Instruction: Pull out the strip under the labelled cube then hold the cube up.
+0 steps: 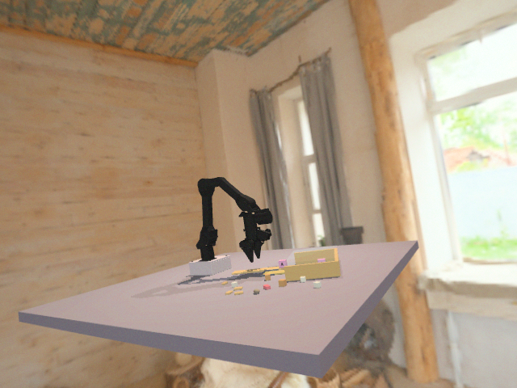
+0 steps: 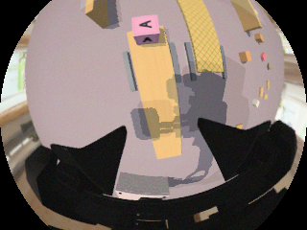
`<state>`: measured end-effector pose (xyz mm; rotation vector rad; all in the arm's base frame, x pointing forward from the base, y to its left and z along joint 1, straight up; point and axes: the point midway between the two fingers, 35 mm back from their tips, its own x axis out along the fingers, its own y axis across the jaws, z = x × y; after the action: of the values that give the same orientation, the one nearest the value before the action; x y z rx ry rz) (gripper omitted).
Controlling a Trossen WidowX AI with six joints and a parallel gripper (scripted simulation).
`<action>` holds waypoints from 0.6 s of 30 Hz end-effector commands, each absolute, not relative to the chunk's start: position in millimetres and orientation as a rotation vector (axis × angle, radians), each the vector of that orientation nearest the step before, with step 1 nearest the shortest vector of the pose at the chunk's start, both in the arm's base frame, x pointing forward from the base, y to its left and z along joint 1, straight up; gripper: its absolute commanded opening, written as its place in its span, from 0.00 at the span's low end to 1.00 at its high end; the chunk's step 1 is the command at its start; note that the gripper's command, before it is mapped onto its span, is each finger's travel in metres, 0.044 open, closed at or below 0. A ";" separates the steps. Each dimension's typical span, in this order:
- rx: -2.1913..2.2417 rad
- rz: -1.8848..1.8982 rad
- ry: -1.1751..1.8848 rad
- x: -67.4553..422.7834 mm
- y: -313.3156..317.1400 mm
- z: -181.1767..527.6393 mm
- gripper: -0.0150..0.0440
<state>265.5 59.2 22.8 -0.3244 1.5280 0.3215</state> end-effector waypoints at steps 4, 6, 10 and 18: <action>-0.320 0.316 1.521 287.3 70.6 27.3 1.00; -0.320 0.316 1.520 292.6 73.4 28.2 1.00; -0.320 0.316 1.519 303.1 79.0 30.1 1.00; -0.319 0.317 1.517 324.1 90.0 34.3 1.00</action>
<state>312.9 84.5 31.0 -0.3233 1.5233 0.3220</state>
